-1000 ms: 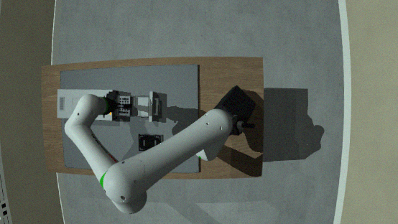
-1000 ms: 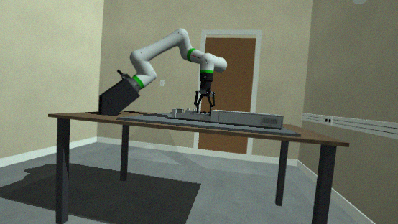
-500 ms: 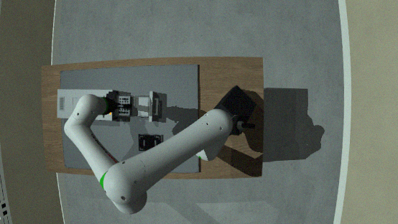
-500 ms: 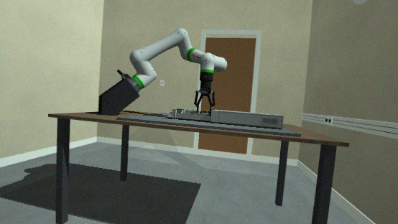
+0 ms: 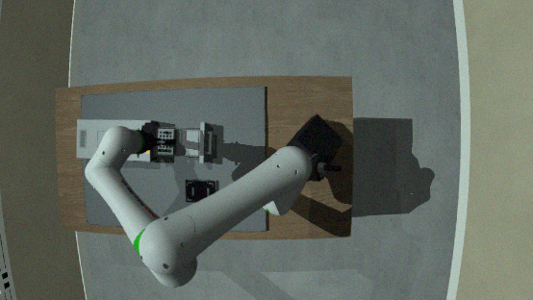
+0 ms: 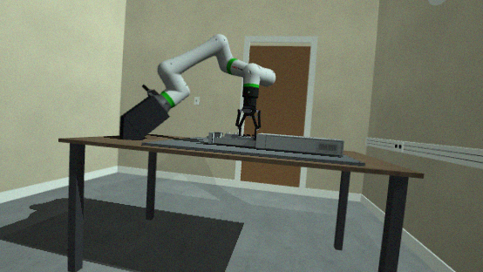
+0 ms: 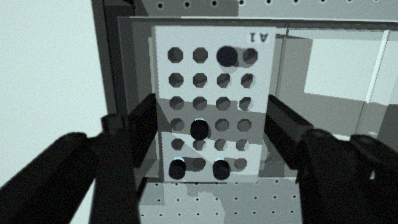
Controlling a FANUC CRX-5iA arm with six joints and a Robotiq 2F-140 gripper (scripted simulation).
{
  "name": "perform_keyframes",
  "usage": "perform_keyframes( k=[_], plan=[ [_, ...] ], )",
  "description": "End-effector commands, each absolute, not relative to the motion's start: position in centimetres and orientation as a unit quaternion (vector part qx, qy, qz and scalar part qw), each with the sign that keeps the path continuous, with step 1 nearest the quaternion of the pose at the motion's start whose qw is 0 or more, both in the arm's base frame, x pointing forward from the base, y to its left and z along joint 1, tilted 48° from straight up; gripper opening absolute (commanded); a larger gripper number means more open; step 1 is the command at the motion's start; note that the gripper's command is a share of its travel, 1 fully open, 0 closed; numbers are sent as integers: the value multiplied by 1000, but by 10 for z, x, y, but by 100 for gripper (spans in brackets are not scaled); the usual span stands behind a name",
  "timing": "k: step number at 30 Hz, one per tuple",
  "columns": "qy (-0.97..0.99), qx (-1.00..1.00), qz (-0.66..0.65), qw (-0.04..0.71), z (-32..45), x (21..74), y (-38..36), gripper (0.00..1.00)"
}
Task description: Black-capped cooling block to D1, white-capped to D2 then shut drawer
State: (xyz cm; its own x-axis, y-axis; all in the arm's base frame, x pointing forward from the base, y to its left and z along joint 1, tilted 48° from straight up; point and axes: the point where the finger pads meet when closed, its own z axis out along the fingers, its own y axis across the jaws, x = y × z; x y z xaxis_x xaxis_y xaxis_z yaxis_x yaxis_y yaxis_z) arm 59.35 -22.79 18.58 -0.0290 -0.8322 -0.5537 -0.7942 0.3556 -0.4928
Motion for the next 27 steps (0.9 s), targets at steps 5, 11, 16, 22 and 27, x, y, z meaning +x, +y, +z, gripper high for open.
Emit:
perform_keyframes(
  k=[5,11,16,22,27],
  plan=[
    [717,-567,-24,405,188,592,-230,10],
    [717,-567,-24,405,189,591,-230,10],
    [717,-567,-24,405,192,588,-232,10],
    [717,-567,-24,405,197,583,-236,10],
    [717,-567,-24,405,200,581,-237,10]
  ],
)
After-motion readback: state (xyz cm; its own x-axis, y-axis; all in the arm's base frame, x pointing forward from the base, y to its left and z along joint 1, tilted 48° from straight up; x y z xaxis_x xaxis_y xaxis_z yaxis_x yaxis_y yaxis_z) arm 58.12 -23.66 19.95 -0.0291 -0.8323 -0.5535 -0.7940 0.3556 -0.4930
